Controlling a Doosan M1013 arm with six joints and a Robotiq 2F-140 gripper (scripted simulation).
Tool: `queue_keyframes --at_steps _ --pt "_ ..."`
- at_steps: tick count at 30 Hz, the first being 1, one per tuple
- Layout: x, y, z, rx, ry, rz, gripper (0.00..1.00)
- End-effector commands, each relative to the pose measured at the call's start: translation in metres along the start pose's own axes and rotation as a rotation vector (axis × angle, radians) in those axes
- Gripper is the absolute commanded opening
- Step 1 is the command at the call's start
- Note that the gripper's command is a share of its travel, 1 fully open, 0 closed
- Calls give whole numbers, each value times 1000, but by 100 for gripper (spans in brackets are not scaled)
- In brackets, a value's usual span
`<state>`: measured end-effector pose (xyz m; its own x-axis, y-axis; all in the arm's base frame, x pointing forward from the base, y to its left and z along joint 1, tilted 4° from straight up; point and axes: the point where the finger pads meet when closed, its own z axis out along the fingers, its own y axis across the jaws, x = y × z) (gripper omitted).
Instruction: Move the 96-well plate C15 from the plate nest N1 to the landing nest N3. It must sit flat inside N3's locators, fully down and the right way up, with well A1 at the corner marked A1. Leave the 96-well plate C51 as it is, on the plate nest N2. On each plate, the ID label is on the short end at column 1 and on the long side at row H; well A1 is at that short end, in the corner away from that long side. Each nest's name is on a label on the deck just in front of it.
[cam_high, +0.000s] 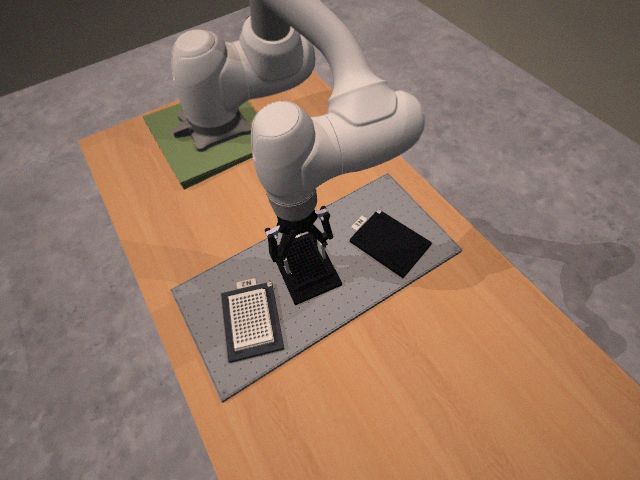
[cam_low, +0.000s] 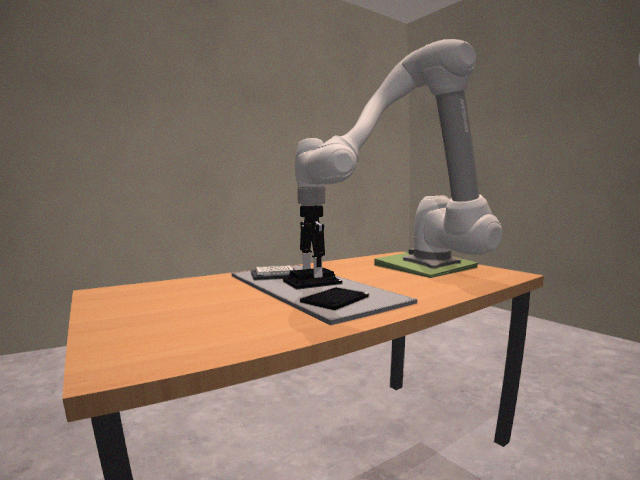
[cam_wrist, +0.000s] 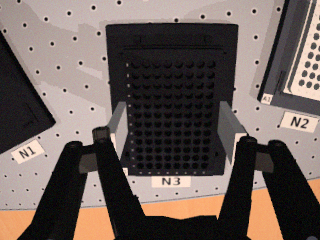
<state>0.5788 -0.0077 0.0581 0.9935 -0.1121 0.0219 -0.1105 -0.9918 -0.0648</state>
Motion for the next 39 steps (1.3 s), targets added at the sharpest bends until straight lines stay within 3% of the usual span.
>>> queue_keyframes --at_steps 1,39 --pt "0 0 0 0 0 0 0" --pt "0 0 11 0 0 0 0"
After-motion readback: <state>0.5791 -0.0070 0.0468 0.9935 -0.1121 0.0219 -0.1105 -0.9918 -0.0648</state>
